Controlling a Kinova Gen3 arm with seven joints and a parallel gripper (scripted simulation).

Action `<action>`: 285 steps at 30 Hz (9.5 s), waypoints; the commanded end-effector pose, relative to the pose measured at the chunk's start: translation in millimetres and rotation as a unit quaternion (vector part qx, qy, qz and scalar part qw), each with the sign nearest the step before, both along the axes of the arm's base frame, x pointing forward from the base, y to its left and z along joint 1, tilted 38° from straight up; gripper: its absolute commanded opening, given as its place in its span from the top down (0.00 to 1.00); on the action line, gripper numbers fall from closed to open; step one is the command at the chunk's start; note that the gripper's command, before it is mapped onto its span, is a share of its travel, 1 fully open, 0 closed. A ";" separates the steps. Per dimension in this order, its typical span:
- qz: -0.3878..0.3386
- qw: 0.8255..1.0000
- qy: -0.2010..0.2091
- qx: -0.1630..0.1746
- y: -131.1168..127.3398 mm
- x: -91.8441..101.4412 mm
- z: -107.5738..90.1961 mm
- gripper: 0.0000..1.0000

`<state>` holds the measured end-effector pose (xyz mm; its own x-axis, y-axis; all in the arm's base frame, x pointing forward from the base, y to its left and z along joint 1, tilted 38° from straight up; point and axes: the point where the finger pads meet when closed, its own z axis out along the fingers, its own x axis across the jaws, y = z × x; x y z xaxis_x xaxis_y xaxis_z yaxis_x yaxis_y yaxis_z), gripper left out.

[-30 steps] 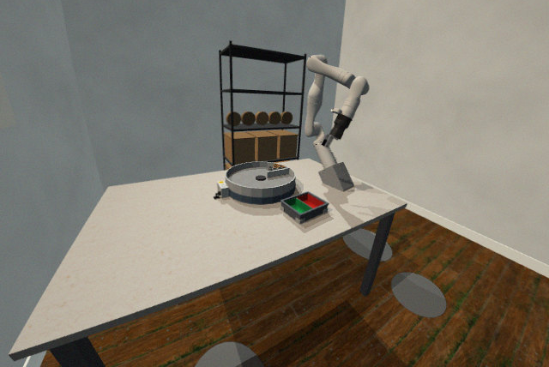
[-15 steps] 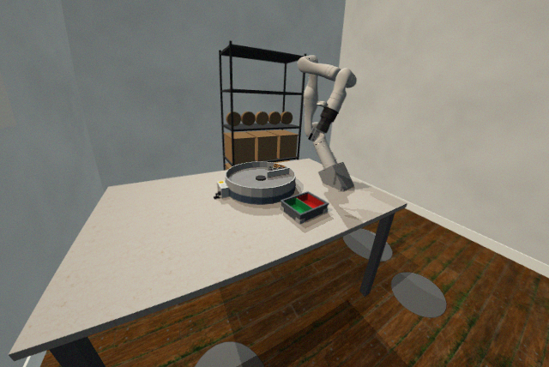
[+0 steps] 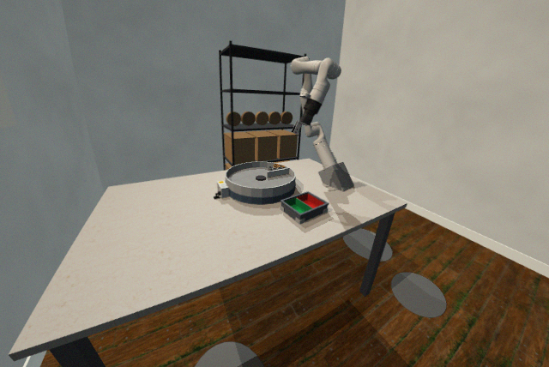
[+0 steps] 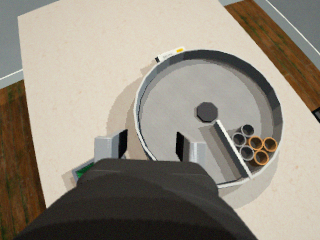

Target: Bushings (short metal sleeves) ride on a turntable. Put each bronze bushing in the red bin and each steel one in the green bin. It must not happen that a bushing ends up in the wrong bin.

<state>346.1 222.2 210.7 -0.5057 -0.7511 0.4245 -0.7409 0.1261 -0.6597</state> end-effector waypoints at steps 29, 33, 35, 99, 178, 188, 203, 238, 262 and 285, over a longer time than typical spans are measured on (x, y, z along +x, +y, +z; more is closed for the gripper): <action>-0.104 0.986 0.110 0.063 -5.1 52.6 39.9 0.00; -0.129 0.979 0.137 0.078 -5.7 53.1 40.8 0.00; -0.129 0.979 0.137 0.078 -5.7 53.1 40.8 0.00; -0.125 0.980 0.131 0.081 -3.2 54.6 42.2 0.00; 0.248 0.861 0.440 -0.065 -366.0 -62.3 -0.6 0.66; 0.244 0.861 0.442 -0.063 -364.2 -63.7 -1.0 0.52; 0.244 0.861 0.442 -0.063 -364.2 -63.7 -1.0 0.52; 0.244 0.861 0.442 -0.063 -364.2 -63.7 -1.0 0.55; 0.244 0.861 0.442 -0.063 -364.2 -63.7 -1.0 0.55; 0.246 0.861 0.441 -0.064 -383.3 -60.5 -23.8 0.55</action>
